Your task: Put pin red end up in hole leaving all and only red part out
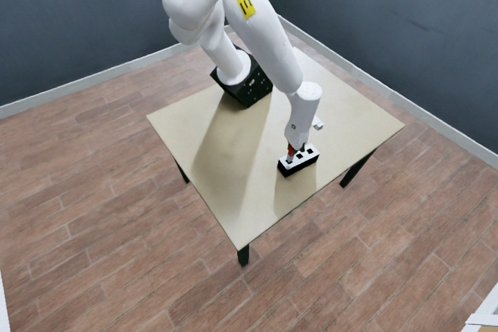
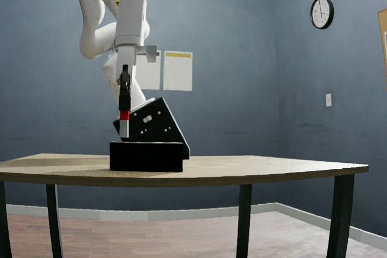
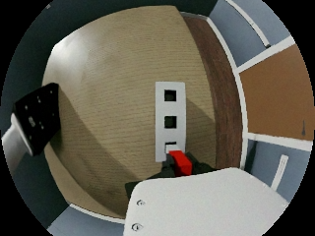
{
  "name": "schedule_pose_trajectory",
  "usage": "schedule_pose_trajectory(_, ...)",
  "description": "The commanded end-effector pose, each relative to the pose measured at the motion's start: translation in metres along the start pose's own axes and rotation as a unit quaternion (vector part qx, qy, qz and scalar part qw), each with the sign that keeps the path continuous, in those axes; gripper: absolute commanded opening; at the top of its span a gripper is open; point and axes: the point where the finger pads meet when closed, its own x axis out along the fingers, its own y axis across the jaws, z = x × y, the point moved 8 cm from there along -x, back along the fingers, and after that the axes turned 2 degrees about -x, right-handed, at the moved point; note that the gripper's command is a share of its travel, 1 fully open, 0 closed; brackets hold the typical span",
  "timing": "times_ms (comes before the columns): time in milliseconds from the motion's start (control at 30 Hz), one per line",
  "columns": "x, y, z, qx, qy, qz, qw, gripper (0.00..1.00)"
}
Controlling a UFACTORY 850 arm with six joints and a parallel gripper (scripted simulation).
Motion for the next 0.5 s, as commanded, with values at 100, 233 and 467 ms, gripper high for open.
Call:
schedule_pose_trajectory(100,0.0033,0.0008,-0.0002,0.001,-0.001,0.000,1.000,0.00)
schedule_pose_trajectory(233,0.0033,0.0008,-0.0002,0.001,-0.001,0.000,1.000,0.00)
schedule_pose_trajectory(467,0.0033,0.0008,-0.0002,0.001,-0.001,0.000,1.000,0.00)
